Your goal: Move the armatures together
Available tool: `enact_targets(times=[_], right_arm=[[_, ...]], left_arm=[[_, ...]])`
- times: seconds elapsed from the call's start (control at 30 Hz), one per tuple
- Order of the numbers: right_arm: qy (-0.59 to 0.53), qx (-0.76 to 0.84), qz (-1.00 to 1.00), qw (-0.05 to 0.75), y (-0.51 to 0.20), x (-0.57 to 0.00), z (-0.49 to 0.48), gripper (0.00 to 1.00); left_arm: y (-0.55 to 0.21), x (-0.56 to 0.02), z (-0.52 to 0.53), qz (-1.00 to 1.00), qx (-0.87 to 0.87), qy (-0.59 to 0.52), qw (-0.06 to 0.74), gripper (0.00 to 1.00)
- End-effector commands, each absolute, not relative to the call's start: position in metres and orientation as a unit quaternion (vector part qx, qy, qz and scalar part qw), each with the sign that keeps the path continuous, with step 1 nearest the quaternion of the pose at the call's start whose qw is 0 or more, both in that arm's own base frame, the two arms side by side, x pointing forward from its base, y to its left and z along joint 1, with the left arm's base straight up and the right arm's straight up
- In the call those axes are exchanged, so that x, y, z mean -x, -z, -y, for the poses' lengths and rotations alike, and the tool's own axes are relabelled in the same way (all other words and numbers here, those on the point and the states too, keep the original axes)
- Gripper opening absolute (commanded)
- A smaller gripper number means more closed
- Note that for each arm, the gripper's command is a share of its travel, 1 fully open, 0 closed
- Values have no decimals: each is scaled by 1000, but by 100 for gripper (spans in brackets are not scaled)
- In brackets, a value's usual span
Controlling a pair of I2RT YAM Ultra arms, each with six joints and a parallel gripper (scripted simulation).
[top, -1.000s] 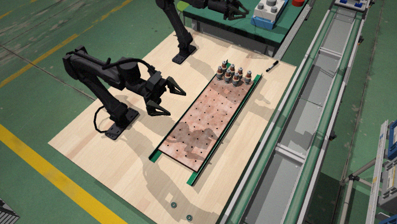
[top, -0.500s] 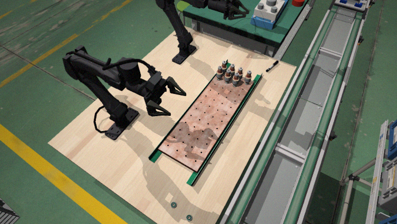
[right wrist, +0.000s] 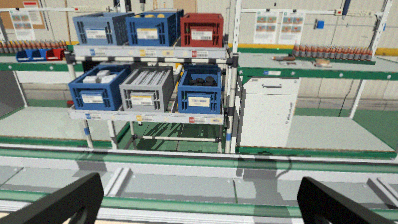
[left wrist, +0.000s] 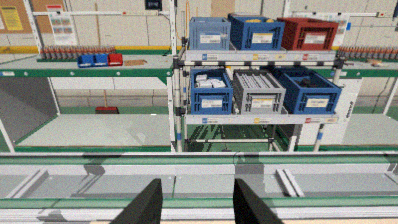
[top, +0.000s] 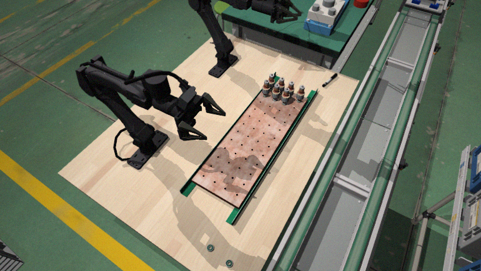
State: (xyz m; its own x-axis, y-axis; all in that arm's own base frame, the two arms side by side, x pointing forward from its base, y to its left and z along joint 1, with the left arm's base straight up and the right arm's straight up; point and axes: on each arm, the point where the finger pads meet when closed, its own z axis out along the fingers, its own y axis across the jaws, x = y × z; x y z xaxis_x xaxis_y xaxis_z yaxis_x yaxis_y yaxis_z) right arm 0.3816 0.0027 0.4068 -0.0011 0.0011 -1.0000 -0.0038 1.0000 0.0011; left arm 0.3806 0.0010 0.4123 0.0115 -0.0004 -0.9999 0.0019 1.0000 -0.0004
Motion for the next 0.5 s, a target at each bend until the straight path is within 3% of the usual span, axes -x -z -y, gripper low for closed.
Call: enact_targets(times=[0.0,0.47], right_arm=[[2,7,-687,726,-430,-377,-1,100],[4,6,-682,731,-436,-376,0,100]], left_arm=[[-424,-376,-2,-692,4,-1,722,37],[-410,-379,-2,-702,5,-2,712,37]])
